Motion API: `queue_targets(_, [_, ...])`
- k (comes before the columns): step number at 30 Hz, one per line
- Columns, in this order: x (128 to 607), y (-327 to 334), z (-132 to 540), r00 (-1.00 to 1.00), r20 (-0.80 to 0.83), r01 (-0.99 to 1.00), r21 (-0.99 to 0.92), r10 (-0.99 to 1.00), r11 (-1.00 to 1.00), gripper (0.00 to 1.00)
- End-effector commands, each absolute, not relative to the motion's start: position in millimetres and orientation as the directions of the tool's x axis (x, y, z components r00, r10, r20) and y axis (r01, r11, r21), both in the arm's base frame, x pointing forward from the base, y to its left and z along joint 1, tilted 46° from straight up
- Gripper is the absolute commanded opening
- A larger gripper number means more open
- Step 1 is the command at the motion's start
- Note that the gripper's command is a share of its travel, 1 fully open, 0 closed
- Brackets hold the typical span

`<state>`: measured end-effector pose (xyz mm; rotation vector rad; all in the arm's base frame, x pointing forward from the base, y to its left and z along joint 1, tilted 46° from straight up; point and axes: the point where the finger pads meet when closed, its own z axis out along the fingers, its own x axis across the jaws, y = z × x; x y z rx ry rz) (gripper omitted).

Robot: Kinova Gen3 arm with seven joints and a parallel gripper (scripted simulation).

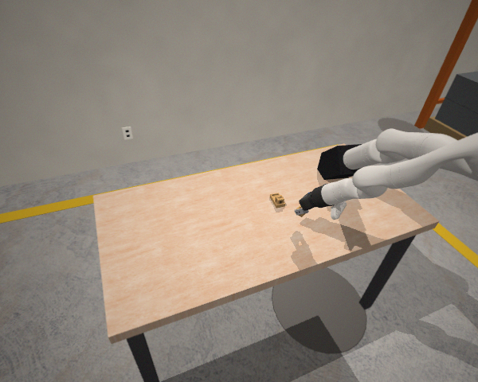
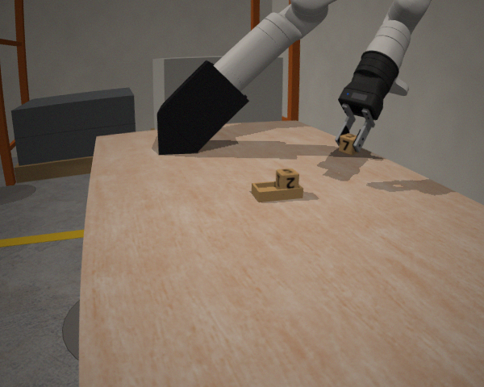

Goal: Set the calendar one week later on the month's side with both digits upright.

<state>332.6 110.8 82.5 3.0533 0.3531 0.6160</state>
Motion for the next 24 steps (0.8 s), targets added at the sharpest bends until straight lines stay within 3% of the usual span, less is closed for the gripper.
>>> queue_targets(1, [339.5, 104.9, 84.1, 0.901, 0.391, 0.191, 0.031, 0.187, -0.981, 0.57])
queue_targets(24, [338.0, 104.1, 80.8, 0.905, 0.381, 0.223, -0.051, 0.188, -0.973, 0.57])
